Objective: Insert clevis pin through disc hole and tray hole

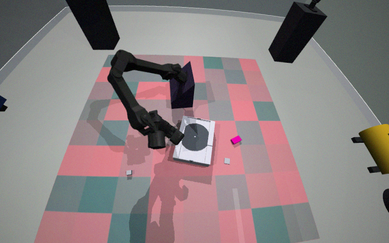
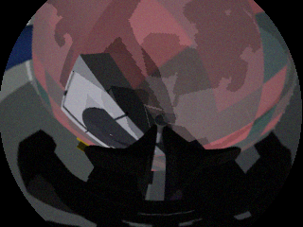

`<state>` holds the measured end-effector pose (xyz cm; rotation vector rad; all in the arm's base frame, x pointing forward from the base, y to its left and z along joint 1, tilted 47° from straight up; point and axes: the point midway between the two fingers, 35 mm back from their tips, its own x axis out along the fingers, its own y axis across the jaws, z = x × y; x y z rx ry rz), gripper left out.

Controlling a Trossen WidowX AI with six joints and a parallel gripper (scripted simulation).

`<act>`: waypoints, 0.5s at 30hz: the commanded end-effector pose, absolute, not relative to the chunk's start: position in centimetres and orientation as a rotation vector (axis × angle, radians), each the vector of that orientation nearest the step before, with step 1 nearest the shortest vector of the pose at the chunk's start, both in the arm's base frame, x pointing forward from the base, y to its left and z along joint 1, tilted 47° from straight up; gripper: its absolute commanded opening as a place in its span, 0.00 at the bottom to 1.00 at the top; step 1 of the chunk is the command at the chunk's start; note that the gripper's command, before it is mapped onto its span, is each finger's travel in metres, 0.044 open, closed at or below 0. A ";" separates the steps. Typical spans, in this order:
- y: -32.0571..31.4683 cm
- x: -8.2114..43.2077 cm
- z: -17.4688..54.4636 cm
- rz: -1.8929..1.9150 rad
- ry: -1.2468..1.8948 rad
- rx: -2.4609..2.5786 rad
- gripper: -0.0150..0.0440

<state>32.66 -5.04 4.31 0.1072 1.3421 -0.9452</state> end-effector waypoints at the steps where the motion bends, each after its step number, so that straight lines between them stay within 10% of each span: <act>1: -4.2 32.9 3.8 -0.852 1.390 -0.027 0.25; 15: -1.4 33.3 2.1 -0.540 1.521 -0.448 0.25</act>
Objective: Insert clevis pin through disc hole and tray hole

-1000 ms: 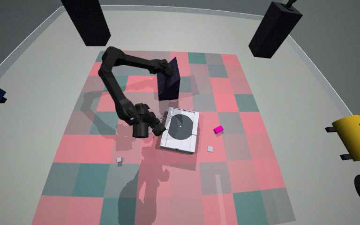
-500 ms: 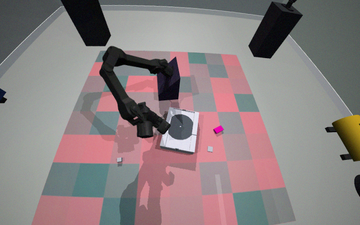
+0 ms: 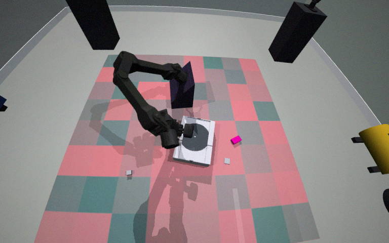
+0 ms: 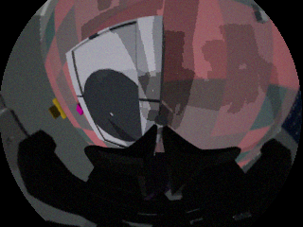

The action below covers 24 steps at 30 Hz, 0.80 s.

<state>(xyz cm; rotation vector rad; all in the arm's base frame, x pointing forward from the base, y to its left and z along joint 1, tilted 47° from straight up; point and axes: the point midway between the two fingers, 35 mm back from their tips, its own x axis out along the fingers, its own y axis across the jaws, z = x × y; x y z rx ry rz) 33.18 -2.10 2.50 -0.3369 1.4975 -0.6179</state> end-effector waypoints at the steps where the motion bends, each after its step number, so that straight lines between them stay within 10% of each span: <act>1: -1.2 33.3 2.0 -0.517 1.529 -0.478 0.25; 24: 3.4 33.2 -0.7 0.025 1.634 -1.177 0.25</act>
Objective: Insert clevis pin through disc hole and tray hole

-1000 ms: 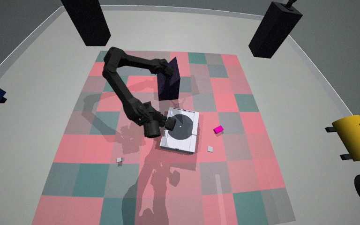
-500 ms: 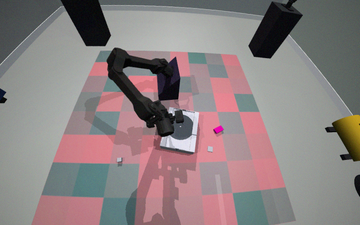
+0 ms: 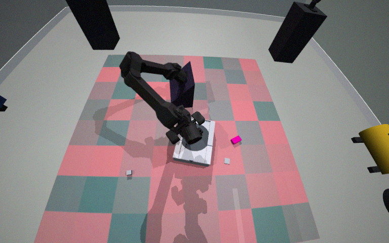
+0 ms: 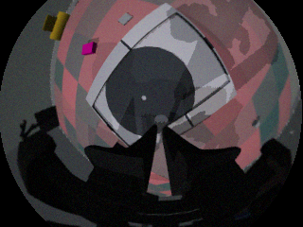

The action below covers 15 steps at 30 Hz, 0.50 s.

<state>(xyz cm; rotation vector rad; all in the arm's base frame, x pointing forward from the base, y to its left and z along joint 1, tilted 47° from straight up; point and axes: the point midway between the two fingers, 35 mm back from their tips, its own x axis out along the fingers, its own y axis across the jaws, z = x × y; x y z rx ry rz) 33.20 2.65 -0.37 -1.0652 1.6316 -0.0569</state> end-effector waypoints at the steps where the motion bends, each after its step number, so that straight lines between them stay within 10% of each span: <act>1: 3.6 33.2 -0.8 0.049 1.635 -1.207 0.25; 15: 6.3 32.7 -2.4 0.392 1.631 -1.633 0.25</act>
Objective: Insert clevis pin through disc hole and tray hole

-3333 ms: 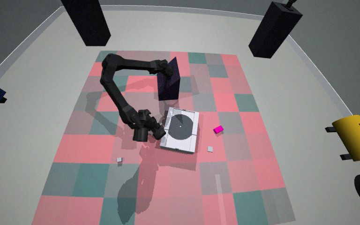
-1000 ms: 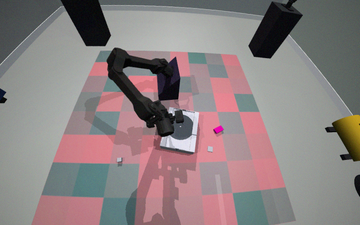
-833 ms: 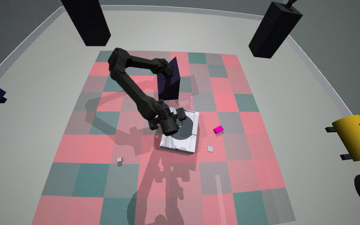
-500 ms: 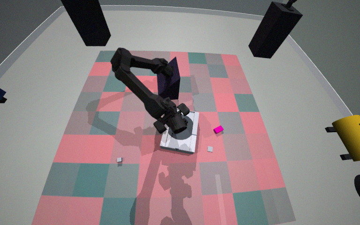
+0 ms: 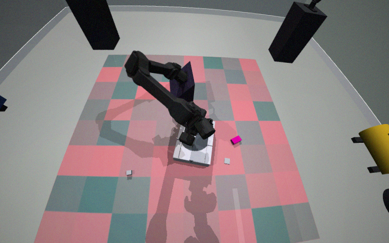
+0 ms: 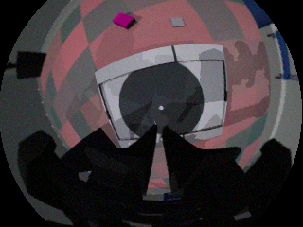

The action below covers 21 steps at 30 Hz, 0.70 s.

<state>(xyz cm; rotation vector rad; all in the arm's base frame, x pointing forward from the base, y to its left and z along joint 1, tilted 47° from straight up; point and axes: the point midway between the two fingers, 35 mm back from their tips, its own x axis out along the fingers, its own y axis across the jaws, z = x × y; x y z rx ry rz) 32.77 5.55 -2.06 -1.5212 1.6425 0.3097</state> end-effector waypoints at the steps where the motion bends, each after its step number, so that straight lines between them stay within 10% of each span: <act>1: 6.5 32.7 -2.5 0.417 1.629 -1.663 0.25; 21: 7.0 32.4 -2.7 0.611 1.535 -1.677 0.25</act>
